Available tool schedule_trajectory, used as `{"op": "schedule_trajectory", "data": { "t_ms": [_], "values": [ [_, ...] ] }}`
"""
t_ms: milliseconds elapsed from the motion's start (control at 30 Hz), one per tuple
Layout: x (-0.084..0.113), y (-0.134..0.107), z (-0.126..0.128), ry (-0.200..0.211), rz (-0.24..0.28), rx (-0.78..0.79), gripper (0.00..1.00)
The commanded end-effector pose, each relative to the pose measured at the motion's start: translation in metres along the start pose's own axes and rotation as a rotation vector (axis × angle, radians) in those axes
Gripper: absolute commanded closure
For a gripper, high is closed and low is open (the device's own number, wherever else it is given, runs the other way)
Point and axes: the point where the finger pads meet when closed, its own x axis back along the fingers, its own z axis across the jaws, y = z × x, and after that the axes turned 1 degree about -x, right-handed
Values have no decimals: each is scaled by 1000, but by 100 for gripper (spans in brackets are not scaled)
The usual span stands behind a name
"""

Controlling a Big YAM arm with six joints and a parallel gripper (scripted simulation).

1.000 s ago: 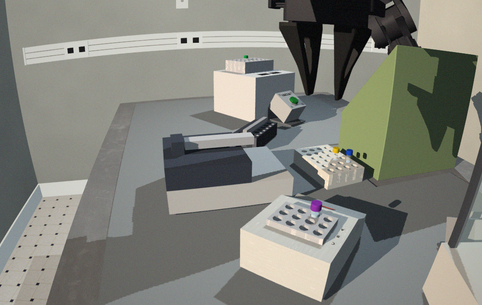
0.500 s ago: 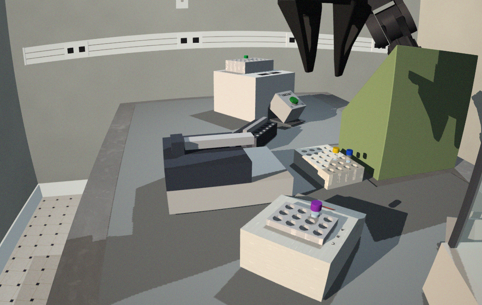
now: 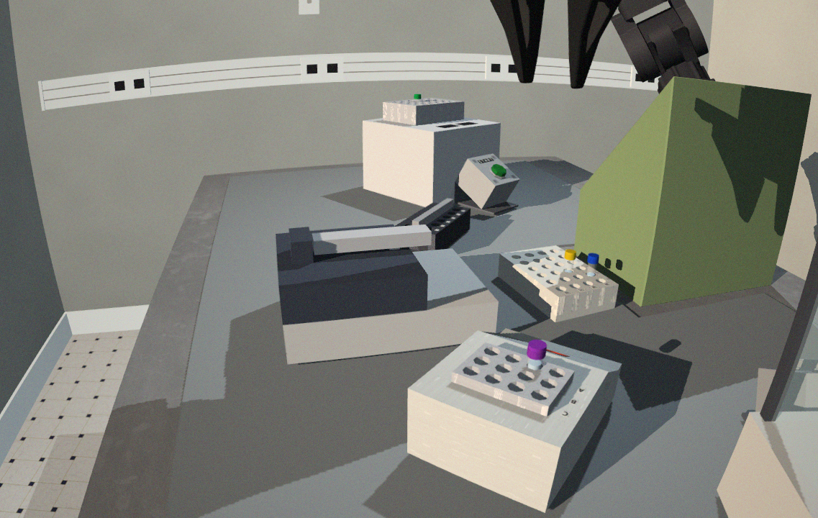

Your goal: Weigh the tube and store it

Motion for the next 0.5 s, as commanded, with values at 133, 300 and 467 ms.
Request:
{"op": "schedule_trajectory", "data": {
  "t_ms": [133,300,467],
  "values": [
    [39,17,-3,5,-57,-31,70],
    [43,17,-2,5,-47,-29,70],
    [28,10,-2,4,-21,-17,70]
  ]
}}
